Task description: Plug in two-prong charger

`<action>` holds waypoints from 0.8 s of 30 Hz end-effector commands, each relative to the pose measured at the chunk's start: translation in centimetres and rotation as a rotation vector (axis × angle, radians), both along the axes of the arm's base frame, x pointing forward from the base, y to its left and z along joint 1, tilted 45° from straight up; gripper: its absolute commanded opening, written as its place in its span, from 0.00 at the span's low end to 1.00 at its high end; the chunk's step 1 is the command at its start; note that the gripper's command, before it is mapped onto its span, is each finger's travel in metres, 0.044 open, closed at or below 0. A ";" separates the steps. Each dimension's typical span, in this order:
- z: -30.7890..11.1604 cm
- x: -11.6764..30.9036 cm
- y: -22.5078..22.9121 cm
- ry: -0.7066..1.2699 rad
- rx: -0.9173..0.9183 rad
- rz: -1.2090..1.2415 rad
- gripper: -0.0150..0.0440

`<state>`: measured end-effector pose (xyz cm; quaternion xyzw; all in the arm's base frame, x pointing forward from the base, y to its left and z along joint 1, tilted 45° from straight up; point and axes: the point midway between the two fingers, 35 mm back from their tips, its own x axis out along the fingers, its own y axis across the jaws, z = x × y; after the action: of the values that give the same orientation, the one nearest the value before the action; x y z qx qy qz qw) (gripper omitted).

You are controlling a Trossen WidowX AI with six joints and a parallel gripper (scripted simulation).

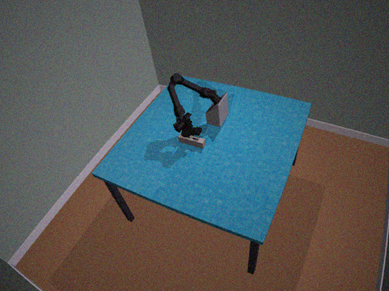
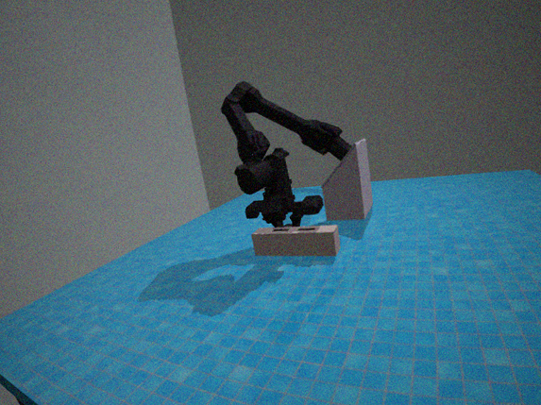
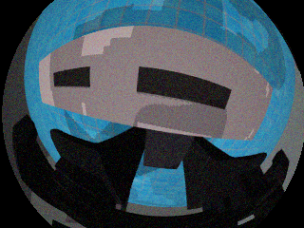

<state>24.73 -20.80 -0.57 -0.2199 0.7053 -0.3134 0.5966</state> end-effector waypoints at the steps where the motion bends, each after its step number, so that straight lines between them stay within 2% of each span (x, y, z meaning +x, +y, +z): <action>1: 0.2 0.8 0.0 -0.029 -0.004 0.013 0.25; 24: 0.0 0.8 -0.1 -0.029 -0.004 0.013 0.25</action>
<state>24.69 -20.80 -0.66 -0.2217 0.7052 -0.3120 0.5969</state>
